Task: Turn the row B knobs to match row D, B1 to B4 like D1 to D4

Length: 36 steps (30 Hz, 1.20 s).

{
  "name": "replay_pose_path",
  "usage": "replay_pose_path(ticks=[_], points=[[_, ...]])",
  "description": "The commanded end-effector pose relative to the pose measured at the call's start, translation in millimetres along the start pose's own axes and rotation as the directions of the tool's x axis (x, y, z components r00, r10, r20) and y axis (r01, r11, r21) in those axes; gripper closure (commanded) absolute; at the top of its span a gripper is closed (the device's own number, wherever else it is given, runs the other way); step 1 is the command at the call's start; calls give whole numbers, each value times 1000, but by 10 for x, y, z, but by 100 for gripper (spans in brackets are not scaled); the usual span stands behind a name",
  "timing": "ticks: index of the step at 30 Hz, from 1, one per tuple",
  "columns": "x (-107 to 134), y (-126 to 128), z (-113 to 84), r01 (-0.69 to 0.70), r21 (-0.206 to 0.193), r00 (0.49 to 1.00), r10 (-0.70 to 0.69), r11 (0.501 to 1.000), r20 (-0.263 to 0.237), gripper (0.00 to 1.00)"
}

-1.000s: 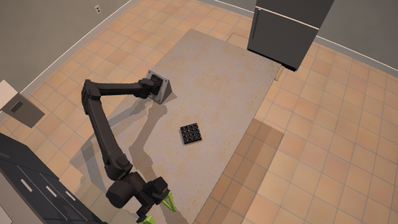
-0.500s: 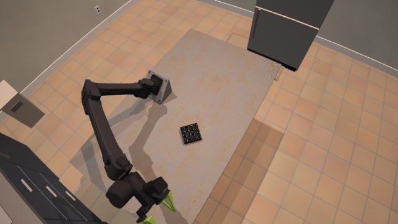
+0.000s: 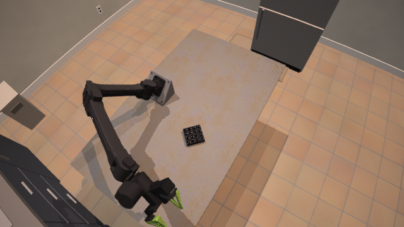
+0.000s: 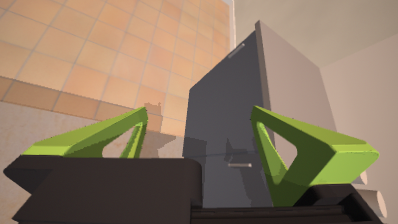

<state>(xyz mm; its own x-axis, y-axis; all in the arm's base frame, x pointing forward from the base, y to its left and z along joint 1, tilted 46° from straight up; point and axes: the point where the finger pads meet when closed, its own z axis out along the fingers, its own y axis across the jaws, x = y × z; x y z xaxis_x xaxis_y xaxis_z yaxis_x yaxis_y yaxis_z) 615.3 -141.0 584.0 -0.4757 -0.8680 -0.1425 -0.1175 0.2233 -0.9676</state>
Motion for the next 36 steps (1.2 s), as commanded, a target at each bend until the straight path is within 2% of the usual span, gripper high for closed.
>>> replay_pose_path(ticks=[1, 4, 5, 10, 13, 16, 18, 19, 21, 22, 24, 25, 26, 27, 29, 30, 32, 33, 35, 36], points=[[-231, 86, -103, -68, -21, 997, 68, 997, 35, 0], [-246, 598, 50, -165, -113, 986, 163, 980, -22, 0], [-244, 696, 62, -188, -128, 982, 185, 974, -36, 0], [-226, 1164, 93, -296, -191, 954, 278, 936, -116, 0], [-212, 1381, 95, -345, -212, 936, 316, 914, -158, 0], [-181, 1723, 82, -419, -236, 901, 369, 877, -230, 0], [-181, 1723, 82, -419, -236, 901, 369, 877, -230, 0], [-154, 1956, 61, -468, -244, 872, 400, 849, -281, 0], [-138, 2058, 40, -492, -245, 857, 415, 835, -306, 0], [-112, 2248, 22, -527, -245, 831, 434, 814, -348, 0], [-102, 2306, 12, -539, -244, 822, 440, 806, -361, 0], [-71, 2484, -22, -572, -238, 793, 457, 785, -403, 0], [-60, 2542, -34, -583, -235, 783, 462, 777, -416, 0], [-28, 2696, -70, -611, -226, 756, 474, 759, -452, 0], [-11, 2774, -89, -624, -219, 741, 480, 750, -470, 0], [24, 2925, -131, -650, -205, 711, 490, 732, -504, 0], [43, 3001, -154, -662, -196, 695, 494, 724, -521, 0], [82, 3146, -202, -684, -178, 664, 503, 708, -554, 0], [82, 3146, -202, -684, -178, 664, 503, 708, -554, 0], [145, 3359, -279, -713, -145, 615, 513, 686, -599, 0]])
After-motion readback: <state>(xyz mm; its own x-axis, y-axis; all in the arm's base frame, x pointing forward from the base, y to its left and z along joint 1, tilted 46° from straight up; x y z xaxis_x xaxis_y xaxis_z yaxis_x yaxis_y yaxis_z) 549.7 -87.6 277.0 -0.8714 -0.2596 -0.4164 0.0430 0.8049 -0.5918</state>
